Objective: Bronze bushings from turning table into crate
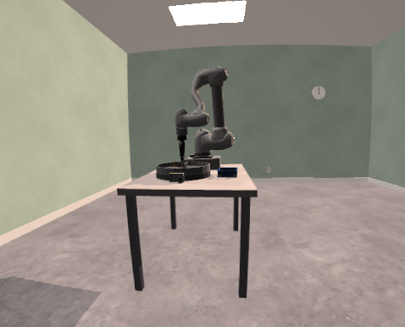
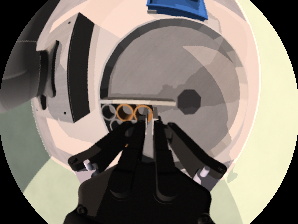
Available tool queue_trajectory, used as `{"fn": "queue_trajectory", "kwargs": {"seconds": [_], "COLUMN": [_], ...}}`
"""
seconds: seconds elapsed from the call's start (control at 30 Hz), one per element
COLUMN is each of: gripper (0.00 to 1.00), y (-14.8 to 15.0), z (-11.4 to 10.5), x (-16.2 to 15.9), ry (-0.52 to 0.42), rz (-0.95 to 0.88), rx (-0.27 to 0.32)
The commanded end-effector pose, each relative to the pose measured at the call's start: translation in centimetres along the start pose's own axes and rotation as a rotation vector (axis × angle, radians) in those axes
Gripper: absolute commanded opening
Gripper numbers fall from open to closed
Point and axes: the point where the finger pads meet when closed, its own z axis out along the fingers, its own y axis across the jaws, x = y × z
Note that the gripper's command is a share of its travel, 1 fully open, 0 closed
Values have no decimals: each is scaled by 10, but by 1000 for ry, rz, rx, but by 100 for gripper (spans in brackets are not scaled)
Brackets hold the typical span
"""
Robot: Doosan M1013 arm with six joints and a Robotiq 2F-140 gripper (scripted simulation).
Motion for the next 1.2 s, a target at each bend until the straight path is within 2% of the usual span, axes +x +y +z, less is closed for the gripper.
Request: {"fn": "queue_trajectory", "kwargs": {"seconds": [0.0, 0.1, 0.4, 0.53, 1.17], "gripper": [0, 0, 0, 0, 0], "y": [0, 0, 0, 0, 0], "z": [-8, -12, -52, -63, -65], "x": [0, 0, 0, 0, 0], "ry": [0, 0, 0, 0, 0], "rz": [0, 0, 0, 0, 0], "rx": [0, 0, 0, 0, 0]}}
